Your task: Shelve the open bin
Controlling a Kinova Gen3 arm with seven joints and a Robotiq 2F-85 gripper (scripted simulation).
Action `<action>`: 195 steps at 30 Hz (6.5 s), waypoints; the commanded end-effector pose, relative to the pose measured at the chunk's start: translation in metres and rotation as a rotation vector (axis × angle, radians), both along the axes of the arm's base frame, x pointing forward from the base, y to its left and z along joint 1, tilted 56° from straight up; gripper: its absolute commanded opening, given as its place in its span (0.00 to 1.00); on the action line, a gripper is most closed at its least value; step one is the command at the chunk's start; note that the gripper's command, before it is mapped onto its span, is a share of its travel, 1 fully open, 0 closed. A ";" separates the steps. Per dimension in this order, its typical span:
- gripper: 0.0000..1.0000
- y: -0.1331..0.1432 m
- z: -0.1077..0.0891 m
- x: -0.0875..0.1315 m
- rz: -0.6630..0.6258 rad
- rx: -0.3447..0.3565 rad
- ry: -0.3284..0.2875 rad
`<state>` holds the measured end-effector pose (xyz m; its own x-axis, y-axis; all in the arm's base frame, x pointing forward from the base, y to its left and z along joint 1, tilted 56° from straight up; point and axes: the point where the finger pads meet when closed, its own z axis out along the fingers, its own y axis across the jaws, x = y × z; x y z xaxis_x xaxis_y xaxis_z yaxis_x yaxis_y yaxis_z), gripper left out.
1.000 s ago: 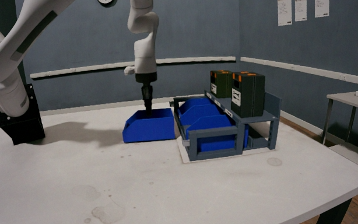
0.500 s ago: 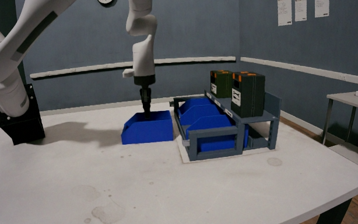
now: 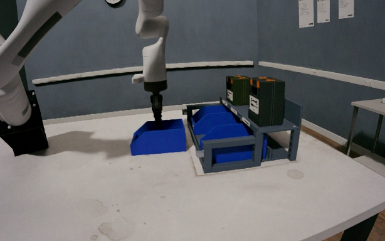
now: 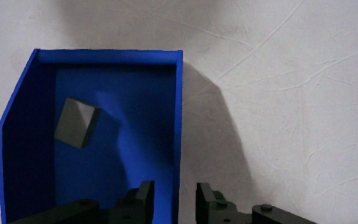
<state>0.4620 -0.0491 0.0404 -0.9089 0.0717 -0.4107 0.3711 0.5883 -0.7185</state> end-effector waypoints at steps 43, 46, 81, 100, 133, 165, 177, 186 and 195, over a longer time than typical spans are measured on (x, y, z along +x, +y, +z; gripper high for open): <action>0.35 0.001 0.000 0.000 0.002 0.001 -0.001; 0.35 0.001 0.000 0.000 0.002 0.001 -0.001; 0.35 0.077 0.053 -0.018 0.002 0.001 -0.001; 0.35 0.088 0.061 -0.020 0.002 0.001 -0.001; 0.35 0.077 0.053 -0.018 0.002 0.001 -0.001; 0.39 0.075 0.052 -0.017 0.002 0.001 -0.001; 0.39 0.075 0.052 -0.017 0.002 0.001 -0.001; 0.39 0.054 0.076 0.007 -0.144 0.051 -0.210; 0.39 0.048 0.082 0.013 -0.173 0.061 -0.252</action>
